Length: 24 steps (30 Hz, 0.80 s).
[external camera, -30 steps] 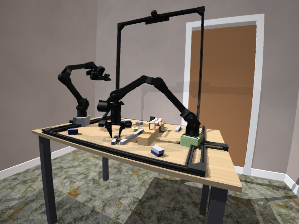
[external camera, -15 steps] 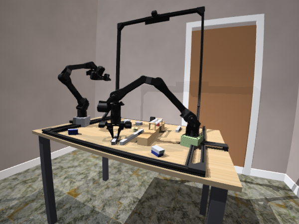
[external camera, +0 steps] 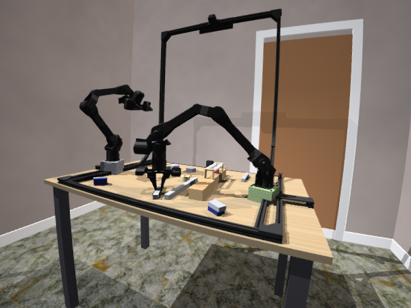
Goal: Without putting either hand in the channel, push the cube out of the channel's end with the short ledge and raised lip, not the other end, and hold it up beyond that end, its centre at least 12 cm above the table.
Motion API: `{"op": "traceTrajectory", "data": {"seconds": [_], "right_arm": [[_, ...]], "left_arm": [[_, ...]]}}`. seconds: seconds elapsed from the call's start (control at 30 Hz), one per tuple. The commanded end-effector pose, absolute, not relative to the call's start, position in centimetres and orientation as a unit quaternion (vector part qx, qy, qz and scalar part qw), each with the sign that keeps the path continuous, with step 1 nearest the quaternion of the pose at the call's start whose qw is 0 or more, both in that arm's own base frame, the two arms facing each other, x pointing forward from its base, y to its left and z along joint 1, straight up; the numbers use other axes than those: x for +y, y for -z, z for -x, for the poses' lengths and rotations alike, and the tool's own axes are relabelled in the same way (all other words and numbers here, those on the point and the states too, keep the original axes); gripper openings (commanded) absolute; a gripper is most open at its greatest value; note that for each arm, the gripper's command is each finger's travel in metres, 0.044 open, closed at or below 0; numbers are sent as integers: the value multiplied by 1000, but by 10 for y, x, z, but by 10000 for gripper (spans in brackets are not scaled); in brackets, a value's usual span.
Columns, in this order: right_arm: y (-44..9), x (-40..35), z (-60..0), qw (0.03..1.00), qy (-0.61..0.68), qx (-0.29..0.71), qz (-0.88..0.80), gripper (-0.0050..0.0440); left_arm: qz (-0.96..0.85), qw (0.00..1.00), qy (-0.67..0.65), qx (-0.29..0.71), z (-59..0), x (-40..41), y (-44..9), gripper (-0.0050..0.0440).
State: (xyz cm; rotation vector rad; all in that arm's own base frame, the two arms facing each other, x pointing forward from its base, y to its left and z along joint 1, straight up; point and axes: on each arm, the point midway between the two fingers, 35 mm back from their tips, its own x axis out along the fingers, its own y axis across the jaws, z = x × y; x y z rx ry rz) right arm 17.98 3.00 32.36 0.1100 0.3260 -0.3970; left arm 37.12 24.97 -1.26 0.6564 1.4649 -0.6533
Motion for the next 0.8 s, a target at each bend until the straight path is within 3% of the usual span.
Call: {"op": "traceTrajectory", "data": {"seconds": [0.0, 0.3, 0.77], "right_arm": [[-325, 30, -180, 966, 197, 159, -56, 400], [-325, 30, -180, 966, 197, 159, -56, 400], [-325, 30, -180, 966, 197, 159, -56, 400]], "left_arm": [[-289, 648, 287, 644, -372, 250, 6, 40], [-288, 646, 288, 646, -371, 250, -51, 40], [-293, 644, 293, 644, -367, 246, -54, 40]]}}
